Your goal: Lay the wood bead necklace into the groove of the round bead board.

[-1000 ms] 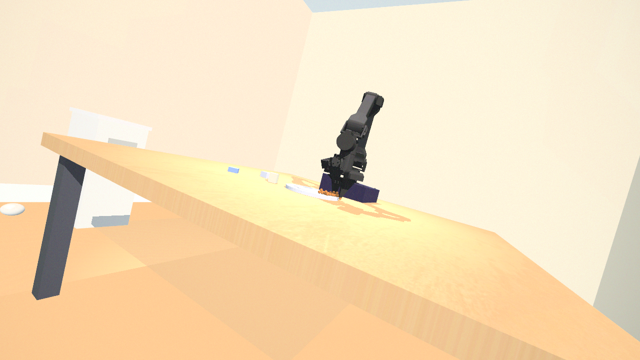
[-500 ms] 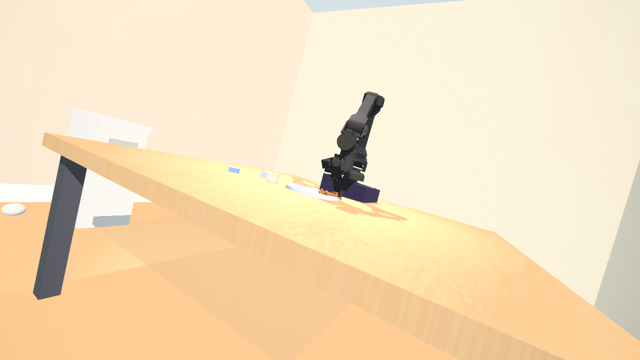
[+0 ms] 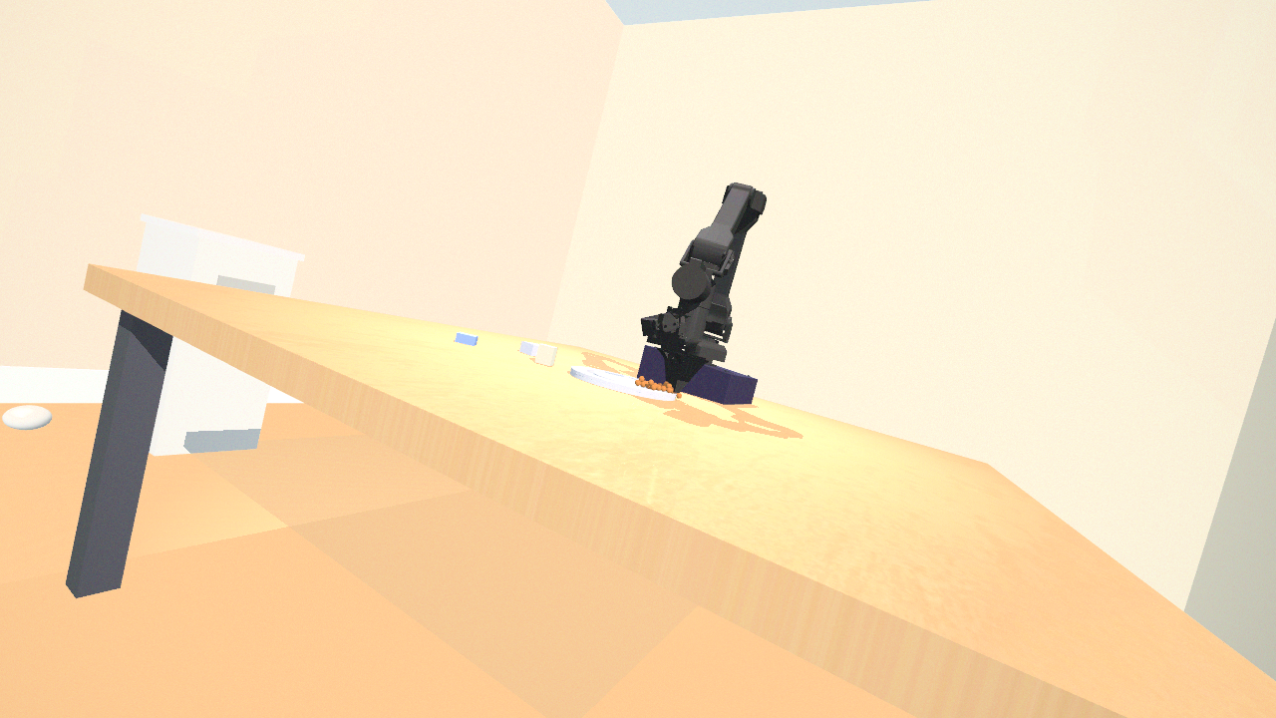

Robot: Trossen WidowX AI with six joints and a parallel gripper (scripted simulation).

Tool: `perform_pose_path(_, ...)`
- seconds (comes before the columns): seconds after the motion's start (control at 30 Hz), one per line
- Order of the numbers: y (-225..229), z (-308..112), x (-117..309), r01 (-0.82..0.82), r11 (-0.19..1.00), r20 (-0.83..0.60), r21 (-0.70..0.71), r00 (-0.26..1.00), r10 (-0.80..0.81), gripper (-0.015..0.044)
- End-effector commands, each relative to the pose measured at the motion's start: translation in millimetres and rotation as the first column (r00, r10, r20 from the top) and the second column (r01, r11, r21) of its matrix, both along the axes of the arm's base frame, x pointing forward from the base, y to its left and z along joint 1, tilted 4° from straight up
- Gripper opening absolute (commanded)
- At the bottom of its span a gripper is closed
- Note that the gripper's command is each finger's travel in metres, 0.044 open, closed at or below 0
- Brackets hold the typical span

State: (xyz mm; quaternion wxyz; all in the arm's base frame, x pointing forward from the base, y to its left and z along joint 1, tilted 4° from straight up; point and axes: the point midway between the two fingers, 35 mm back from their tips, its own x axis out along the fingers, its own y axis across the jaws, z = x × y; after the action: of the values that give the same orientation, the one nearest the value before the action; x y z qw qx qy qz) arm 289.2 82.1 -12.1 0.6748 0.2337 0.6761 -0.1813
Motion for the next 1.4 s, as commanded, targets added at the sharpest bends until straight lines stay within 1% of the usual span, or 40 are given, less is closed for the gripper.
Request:
perform_pose_path(0.0, 0, 0, 1, 0.0, 1.0, 0.002, 0.0, 1.0, 0.0, 0.0)
perform_pose_path(0.3, -2, 23, 0, 0.0, 1.0, 0.002, 0.0, 1.0, 0.0, 0.0)
perform_pose_path(0.5, -4, 25, 0, 0.0, 1.0, 0.002, 0.0, 1.0, 0.0, 0.0)
perform_pose_path(1.37, -90, 19, -5, 0.0, 1.0, 0.002, -0.012, 1.0, 0.0, 0.0)
